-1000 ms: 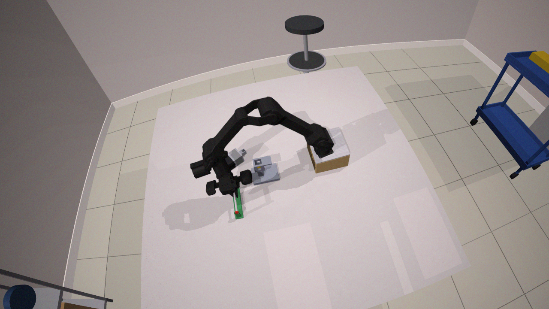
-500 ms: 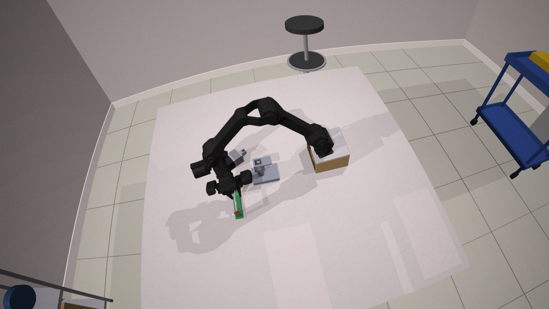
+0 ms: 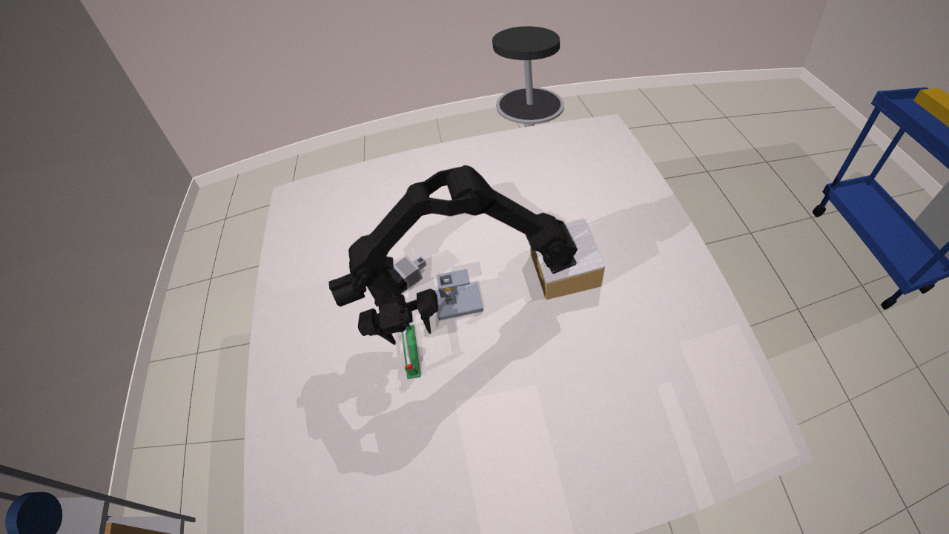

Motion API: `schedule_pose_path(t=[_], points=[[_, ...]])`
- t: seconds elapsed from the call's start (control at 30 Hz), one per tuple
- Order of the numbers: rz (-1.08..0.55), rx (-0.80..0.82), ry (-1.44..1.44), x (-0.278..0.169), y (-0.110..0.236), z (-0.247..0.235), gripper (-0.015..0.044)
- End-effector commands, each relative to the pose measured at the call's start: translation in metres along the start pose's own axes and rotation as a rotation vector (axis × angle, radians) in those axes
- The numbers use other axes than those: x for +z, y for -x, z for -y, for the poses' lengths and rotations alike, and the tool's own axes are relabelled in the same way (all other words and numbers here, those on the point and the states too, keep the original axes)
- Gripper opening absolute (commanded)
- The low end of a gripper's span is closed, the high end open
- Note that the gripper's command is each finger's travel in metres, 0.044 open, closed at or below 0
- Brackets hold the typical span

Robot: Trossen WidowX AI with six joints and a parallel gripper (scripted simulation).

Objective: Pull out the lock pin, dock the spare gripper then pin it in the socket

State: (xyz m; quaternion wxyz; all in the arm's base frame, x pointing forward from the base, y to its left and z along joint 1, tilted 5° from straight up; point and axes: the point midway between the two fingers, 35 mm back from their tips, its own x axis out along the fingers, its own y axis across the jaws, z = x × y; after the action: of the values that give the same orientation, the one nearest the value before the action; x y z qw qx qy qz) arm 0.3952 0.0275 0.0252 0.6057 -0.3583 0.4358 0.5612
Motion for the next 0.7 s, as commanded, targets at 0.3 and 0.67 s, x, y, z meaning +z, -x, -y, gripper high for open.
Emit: schedule_pose_path(t=[0.3, 0.67], points=[[-0.001, 0.028, -0.013, 0.006, 0.019, -0.009, 0.044], [-0.003, 0.067, -0.031, 0.009, 0.031, -0.02, 0.044]])
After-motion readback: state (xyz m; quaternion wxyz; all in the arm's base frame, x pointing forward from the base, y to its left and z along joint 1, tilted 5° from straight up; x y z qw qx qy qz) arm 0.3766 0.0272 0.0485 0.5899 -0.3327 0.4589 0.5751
